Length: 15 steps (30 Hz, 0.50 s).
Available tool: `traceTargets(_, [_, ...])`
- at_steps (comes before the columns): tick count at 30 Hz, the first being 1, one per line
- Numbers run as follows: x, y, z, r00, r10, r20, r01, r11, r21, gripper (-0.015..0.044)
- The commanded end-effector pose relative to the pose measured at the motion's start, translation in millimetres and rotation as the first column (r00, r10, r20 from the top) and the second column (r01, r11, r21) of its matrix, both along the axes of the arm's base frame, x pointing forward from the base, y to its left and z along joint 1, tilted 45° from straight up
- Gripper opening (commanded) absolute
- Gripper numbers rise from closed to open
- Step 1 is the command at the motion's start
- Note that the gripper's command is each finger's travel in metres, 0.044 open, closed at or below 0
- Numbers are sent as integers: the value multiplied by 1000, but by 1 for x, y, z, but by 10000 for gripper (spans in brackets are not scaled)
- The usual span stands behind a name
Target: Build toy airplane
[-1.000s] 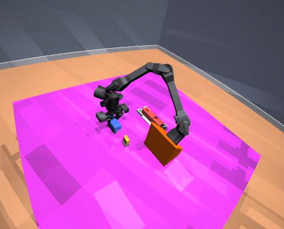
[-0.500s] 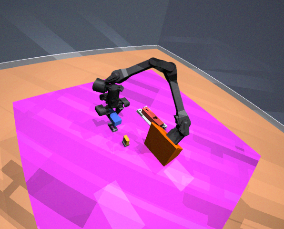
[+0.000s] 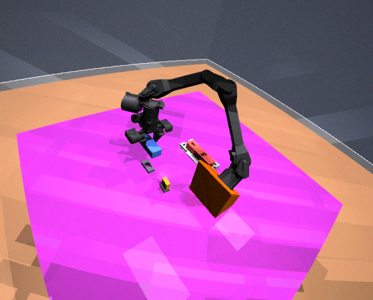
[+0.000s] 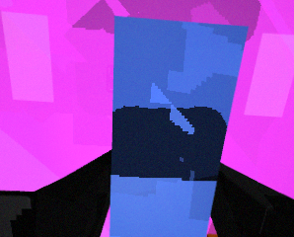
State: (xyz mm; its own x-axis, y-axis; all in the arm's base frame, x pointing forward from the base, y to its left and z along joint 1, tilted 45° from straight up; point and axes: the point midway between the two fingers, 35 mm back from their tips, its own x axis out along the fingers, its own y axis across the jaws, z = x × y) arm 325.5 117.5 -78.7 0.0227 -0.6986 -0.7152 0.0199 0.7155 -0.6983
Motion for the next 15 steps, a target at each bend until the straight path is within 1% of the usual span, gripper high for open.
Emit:
traceTargets(1, [-1,3,5,1000,-8,4,8,1000,0,0])
traceTargets(15, [4,-29,36,977,-157,143,154,987,34,0])
